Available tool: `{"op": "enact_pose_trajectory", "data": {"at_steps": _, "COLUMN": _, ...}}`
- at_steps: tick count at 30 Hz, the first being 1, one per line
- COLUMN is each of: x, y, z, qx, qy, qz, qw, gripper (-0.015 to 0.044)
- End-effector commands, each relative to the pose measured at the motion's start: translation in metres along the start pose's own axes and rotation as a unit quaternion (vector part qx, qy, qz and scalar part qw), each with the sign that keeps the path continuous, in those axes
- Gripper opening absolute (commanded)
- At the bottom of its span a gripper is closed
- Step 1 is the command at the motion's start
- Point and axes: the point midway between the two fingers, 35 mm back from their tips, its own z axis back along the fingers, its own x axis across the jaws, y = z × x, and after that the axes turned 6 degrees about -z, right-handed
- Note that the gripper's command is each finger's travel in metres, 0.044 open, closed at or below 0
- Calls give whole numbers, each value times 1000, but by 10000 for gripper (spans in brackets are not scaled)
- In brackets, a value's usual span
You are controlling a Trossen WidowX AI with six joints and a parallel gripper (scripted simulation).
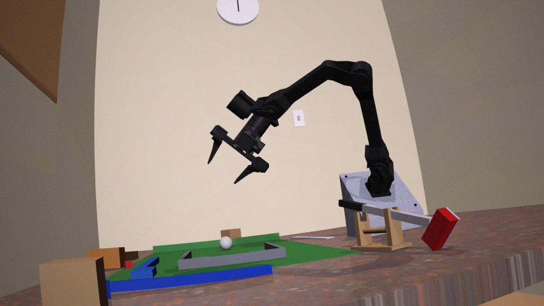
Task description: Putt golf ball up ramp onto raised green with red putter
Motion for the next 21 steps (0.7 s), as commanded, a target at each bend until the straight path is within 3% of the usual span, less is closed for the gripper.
{"op": "enact_pose_trajectory", "data": {"at_steps": 1, "x": 22, "y": -62, "z": -3, "qx": -28, "qy": -60, "qz": 2, "qw": 998, "gripper": 440}}
{"op": "enact_pose_trajectory", "data": {"at_steps": 12, "x": 129, "y": -224, "z": 43, "qx": -81, "qy": -252, "qz": 23, "qw": 964, "gripper": 440}}
{"op": "enact_pose_trajectory", "data": {"at_steps": 21, "x": 203, "y": -288, "z": 109, "qx": -94, "qy": -357, "qz": 42, "qw": 929, "gripper": 440}}
